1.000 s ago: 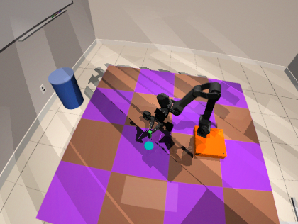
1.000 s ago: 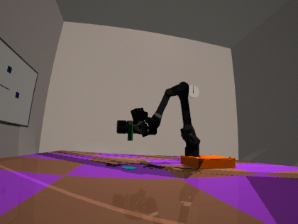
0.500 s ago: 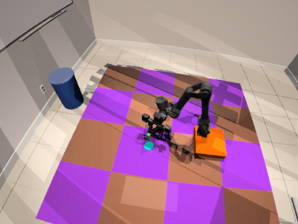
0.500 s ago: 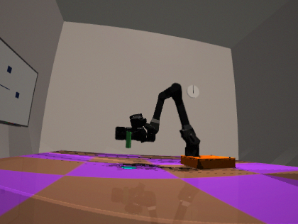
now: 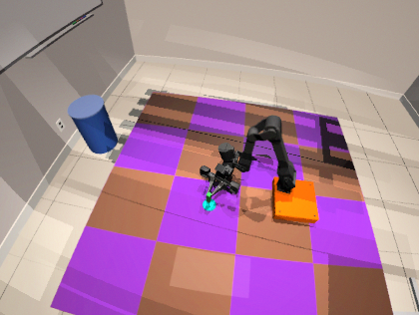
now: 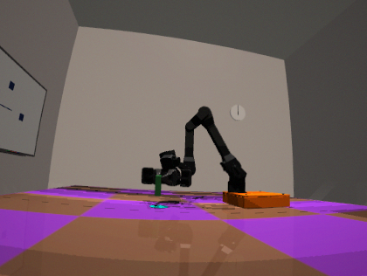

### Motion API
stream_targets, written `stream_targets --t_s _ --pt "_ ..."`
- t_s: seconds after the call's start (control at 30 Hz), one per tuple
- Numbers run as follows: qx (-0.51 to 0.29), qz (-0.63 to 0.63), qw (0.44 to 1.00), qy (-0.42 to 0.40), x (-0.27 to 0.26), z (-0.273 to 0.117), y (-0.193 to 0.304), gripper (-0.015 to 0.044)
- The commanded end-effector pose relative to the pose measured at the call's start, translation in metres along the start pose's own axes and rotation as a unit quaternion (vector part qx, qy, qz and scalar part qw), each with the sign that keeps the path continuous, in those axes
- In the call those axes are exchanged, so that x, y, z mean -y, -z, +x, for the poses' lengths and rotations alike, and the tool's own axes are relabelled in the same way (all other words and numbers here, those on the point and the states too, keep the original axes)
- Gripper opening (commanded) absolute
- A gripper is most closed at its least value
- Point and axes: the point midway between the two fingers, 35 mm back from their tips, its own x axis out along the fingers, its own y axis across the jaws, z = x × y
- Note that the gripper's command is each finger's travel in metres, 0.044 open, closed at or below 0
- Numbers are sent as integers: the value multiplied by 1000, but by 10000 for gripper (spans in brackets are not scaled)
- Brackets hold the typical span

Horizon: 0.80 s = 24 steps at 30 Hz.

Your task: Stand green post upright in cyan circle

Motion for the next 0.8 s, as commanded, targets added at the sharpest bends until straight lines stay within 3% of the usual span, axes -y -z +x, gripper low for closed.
stream_targets --t_s 0.0,0.7,0.77 --pt "0 5 1000 -4 -5 0 13 23" --pt "0 2 1000 0 -6 3 33 23" --pt "0 2 1000 0 -6 3 33 75"
